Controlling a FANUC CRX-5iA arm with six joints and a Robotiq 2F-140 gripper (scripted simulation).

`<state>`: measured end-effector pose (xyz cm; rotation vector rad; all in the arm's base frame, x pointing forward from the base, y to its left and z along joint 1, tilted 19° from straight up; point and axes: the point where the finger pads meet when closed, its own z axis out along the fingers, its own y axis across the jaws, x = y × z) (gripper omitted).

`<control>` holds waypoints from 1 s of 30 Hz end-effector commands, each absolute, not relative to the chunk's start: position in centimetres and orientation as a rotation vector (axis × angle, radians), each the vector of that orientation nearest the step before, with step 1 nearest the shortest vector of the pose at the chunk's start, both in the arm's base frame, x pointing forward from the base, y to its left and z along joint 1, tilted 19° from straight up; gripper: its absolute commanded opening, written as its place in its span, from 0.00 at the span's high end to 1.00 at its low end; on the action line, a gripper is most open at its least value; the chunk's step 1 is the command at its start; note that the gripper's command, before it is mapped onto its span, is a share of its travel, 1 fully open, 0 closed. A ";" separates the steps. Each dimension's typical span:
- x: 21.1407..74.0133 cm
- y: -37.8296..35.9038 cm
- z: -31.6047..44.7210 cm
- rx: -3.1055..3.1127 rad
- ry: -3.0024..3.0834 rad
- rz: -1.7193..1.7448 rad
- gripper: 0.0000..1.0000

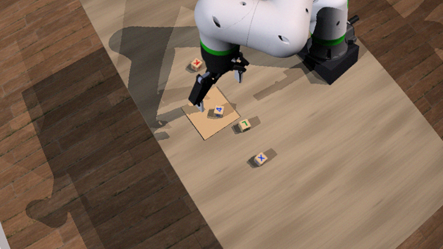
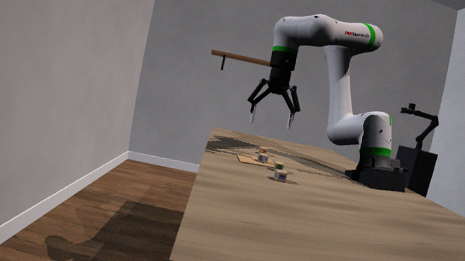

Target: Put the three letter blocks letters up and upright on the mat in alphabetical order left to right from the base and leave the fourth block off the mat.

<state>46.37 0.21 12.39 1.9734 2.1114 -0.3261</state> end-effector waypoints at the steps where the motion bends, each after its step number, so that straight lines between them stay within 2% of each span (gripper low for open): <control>1: 46.4 0.2 12.3 2.100 1.957 -0.302 0.00; 30: 46.4 -0.1 11.4 2.688 0.852 -0.112 0.00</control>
